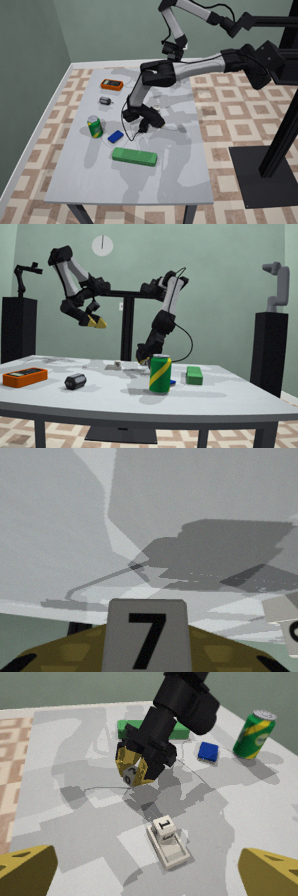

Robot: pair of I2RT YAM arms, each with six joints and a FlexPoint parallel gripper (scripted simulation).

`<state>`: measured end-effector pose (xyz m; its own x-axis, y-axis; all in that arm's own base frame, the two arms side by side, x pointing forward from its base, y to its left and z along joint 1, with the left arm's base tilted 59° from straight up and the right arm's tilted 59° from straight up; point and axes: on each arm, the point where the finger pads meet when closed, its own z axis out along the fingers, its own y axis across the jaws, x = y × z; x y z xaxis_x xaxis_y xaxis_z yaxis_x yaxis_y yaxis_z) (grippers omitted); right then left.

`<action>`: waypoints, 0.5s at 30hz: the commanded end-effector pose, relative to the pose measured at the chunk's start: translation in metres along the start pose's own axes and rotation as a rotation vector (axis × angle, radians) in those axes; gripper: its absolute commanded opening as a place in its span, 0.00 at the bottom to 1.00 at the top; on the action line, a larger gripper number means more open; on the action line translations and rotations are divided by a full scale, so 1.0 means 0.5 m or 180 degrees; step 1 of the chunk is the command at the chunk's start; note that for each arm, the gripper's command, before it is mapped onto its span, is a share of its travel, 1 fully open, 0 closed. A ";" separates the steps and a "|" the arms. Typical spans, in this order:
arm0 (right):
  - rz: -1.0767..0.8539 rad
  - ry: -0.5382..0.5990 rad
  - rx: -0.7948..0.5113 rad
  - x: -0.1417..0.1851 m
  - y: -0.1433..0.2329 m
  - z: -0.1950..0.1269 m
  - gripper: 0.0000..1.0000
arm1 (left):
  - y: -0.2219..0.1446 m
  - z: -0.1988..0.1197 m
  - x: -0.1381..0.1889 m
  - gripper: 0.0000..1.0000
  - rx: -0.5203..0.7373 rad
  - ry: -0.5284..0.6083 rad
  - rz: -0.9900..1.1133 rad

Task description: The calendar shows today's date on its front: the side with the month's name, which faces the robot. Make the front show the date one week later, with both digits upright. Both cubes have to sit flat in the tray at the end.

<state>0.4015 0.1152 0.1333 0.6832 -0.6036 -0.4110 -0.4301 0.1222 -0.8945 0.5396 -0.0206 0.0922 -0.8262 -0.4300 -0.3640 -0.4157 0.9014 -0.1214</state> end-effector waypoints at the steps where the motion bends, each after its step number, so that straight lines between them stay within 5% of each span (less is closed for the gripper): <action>1: -0.0016 -0.0002 0.0014 -0.003 -0.002 0.000 1.00 | -0.034 -0.106 0.012 0.20 0.0132 -0.0238 0.0012; 15: -0.0016 -0.0002 0.0014 -0.003 -0.002 0.000 1.00 | -0.010 -0.026 0.021 0.20 -0.0052 0.0096 -0.0018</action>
<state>0.4015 0.1152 0.1333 0.6832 -0.6036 -0.4110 -0.4301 0.1222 -0.8945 0.5305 -0.0326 0.1010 -0.8320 -0.4222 -0.3599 -0.4074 0.9053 -0.1202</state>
